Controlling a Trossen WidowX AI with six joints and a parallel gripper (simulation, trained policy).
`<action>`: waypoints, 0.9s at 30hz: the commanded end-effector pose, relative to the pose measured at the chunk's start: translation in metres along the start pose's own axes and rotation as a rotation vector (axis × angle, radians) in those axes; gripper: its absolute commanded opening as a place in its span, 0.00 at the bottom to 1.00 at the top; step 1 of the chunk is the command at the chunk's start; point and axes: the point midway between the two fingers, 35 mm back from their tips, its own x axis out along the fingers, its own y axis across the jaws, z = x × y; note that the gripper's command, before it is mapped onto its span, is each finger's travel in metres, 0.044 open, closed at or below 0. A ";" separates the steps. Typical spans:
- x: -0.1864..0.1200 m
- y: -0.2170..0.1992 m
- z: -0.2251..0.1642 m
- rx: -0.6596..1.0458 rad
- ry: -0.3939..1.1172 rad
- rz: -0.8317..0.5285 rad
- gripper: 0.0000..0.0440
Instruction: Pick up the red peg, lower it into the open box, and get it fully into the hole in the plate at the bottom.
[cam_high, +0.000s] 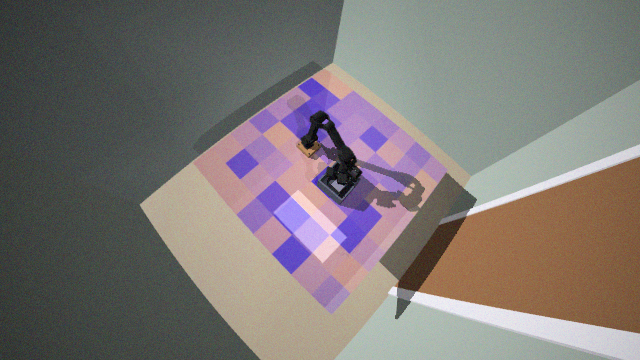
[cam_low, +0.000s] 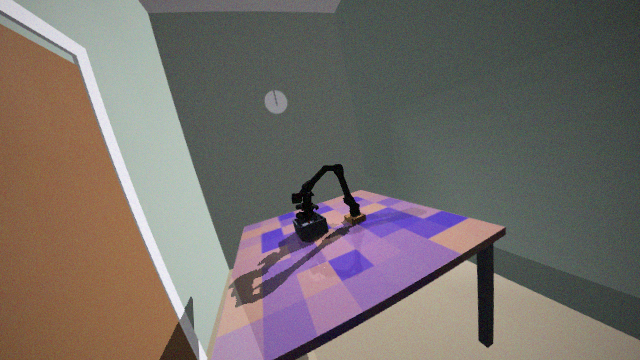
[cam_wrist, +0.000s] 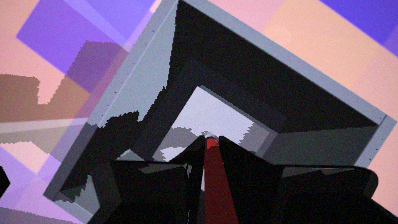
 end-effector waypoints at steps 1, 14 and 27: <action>0.013 -0.003 -0.004 -0.035 0.041 -0.008 0.07; 0.017 0.000 0.010 -0.093 0.097 -0.001 0.42; 0.001 0.025 0.032 -0.087 0.156 0.050 1.00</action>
